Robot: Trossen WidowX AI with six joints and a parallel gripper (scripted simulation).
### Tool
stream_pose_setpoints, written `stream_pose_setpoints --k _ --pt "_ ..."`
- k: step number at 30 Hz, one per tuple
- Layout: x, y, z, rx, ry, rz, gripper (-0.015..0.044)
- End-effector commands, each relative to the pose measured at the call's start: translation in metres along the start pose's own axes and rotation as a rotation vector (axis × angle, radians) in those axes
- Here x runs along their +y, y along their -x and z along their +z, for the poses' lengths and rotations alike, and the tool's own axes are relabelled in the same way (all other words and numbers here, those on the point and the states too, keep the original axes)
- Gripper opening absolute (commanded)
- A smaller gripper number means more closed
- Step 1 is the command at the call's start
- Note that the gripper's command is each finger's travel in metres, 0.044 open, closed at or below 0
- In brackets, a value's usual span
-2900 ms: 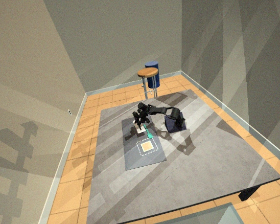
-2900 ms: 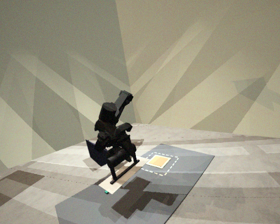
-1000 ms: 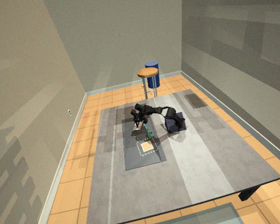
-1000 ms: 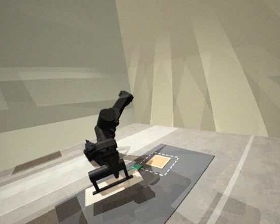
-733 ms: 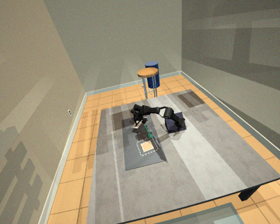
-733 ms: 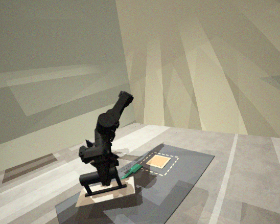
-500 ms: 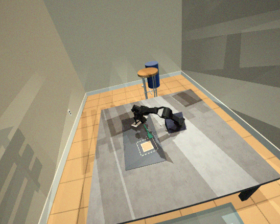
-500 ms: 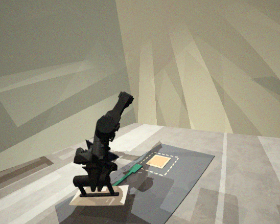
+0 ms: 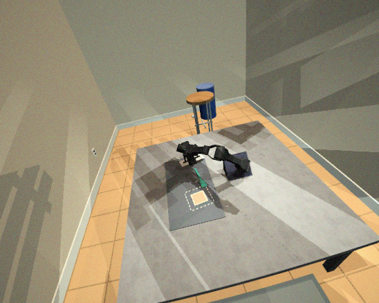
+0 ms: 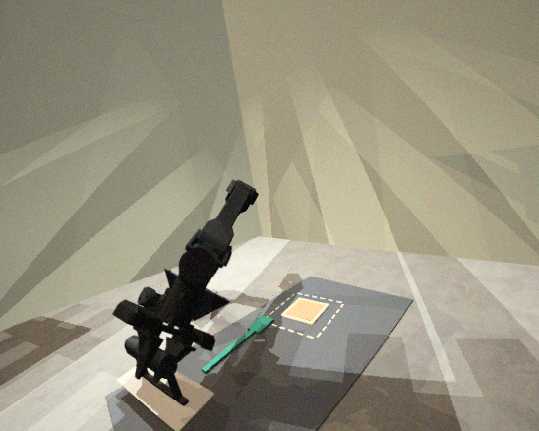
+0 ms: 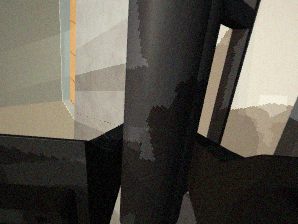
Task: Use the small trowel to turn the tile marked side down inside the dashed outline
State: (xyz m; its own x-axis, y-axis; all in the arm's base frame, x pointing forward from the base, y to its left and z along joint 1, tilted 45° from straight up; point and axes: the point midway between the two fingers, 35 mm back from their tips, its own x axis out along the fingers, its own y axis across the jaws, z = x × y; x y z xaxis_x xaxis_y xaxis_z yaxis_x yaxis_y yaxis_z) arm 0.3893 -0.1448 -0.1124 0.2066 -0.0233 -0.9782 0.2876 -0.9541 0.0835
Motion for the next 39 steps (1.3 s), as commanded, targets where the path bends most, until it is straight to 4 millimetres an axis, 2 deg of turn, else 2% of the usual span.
stream_pose_setpoints --k 1,8,32,39 --pt "0.009 -0.001 0.003 -0.04 -0.042 0.038 0.0" --pt "0.008 -0.002 0.003 -0.04 -0.042 0.037 0.0" --pt "-0.017 -0.027 0.001 -0.037 -0.046 0.028 0.0" --pt "-0.017 -0.027 0.001 -0.037 -0.046 0.028 0.0184"
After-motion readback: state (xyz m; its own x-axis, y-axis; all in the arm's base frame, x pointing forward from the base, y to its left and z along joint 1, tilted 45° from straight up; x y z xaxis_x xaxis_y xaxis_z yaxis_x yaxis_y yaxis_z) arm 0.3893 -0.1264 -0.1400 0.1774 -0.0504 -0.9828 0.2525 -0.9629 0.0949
